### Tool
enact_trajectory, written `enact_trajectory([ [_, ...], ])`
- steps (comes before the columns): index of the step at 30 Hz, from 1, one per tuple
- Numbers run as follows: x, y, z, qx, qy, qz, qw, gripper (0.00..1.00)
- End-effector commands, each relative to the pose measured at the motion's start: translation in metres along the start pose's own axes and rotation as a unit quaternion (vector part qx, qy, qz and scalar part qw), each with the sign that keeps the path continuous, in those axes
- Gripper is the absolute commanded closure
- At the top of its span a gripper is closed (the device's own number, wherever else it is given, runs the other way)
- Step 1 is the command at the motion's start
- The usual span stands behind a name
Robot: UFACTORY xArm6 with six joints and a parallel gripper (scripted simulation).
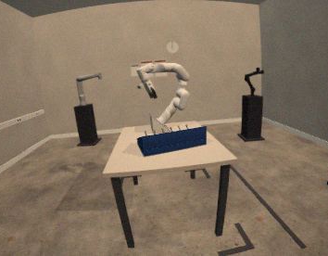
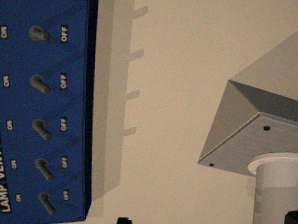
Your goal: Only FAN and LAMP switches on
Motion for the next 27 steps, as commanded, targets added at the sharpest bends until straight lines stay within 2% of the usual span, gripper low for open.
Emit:
enact_trajectory([
  [1, -0.062, -0.023, 0.014, 0.063, 0.125, 0.010, 0.990, 0.00],
  [3, -0.062, -0.023, 0.014, 0.071, 0.141, 0.012, 0.987, 0.00],
  [4, -0.086, -0.037, 0.022, 0.082, 0.181, 0.016, 0.980, 0.00],
  [6, -0.085, -0.037, 0.023, 0.091, 0.202, 0.018, 0.975, 0.00],
  [7, -0.107, -0.053, 0.031, 0.100, 0.237, 0.023, 0.966, 0.00],
  [9, -0.107, -0.053, 0.032, 0.111, 0.262, 0.025, 0.958, 0.00],
  [10, -0.127, -0.070, 0.041, 0.117, 0.293, 0.030, 0.948, 0.00],
  [12, -0.127, -0.070, 0.041, 0.129, 0.321, 0.032, 0.938, 0.00],
  [14, -0.127, -0.070, 0.041, 0.129, 0.321, 0.032, 0.938, 0.00],
  [15, -0.144, -0.087, 0.051, 0.146, 0.377, 0.039, 0.914, 0.00],
  [16, -0.144, -0.087, 0.051, 0.146, 0.377, 0.039, 0.914, 0.00],
  [17, -0.158, -0.104, 0.061, 0.154, 0.410, 0.044, 0.898, 0.00],
  [19, -0.158, -0.104, 0.061, 0.162, 0.429, 0.045, 0.888, 0.00],
  [20, -0.170, -0.121, 0.070, 0.168, 0.458, 0.049, 0.871, 0.00],
  [21, -0.169, -0.121, 0.071, 0.175, 0.475, 0.051, 0.861, 0.00],
  [22, -0.169, -0.121, 0.071, 0.176, 0.476, 0.051, 0.860, 0.00],
  [23, -0.178, -0.136, 0.079, 0.184, 0.508, 0.056, 0.840, 0.00],
  [25, -0.178, -0.136, 0.080, 0.188, 0.518, 0.056, 0.832, 0.00],
  [26, -0.185, -0.150, 0.087, 0.199, 0.555, 0.061, 0.806, 0.00],
  [27, -0.185, -0.150, 0.087, 0.199, 0.555, 0.061, 0.806, 0.00],
])
Point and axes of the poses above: the point where the finger pads meet when closed, its own y axis back along the fingers, its own x axis across the jaws, z = x × y, the point moved 2 cm from there along y, back along the fingers, and after that the axes turned 12 degrees about y, right-handed, at the moved point
